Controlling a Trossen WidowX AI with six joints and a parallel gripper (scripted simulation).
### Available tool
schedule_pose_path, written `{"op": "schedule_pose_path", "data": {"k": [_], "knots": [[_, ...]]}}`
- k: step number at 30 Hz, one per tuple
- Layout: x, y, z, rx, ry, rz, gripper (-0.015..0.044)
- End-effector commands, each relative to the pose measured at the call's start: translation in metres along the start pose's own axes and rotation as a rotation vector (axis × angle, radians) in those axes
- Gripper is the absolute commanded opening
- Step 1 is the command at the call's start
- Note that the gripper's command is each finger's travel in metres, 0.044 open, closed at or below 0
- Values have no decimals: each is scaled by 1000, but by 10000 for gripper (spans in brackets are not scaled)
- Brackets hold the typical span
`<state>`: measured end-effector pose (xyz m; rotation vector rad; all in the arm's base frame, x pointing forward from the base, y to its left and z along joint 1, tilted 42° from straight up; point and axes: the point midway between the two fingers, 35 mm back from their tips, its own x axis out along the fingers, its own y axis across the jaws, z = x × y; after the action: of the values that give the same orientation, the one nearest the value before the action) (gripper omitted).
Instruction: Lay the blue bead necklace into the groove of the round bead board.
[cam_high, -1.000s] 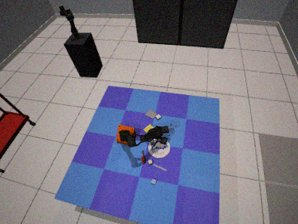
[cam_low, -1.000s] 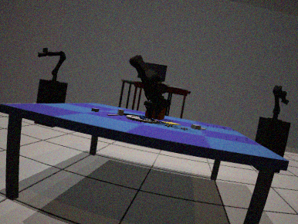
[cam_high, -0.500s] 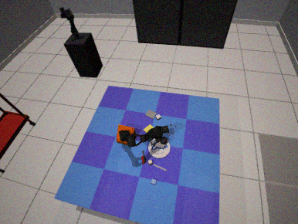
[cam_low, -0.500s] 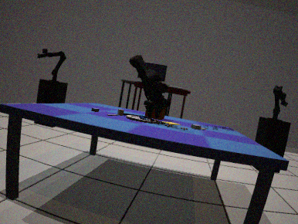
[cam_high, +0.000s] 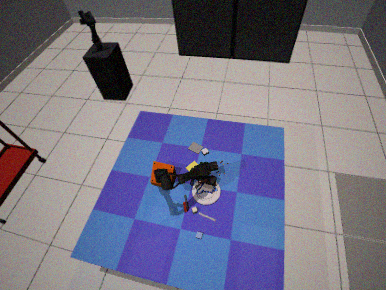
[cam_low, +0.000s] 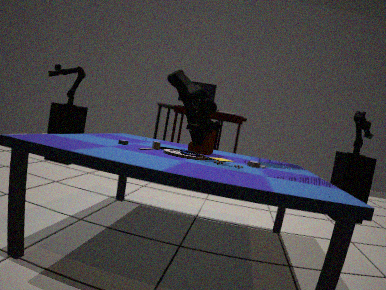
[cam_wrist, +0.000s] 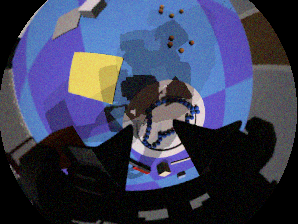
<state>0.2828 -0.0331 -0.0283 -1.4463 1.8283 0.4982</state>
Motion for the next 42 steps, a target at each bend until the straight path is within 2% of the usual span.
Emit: {"op": "schedule_pose_path", "data": {"k": [1, 34, 39, 42], "knots": [[0, 0, -1, -19, -3, 4, 120], [36, 1, -2, -19, -1, 4, 120], [34, 0, -1, -12, -6, 4, 0], [34, 0, -1, -12, -6, 4, 0]]}}
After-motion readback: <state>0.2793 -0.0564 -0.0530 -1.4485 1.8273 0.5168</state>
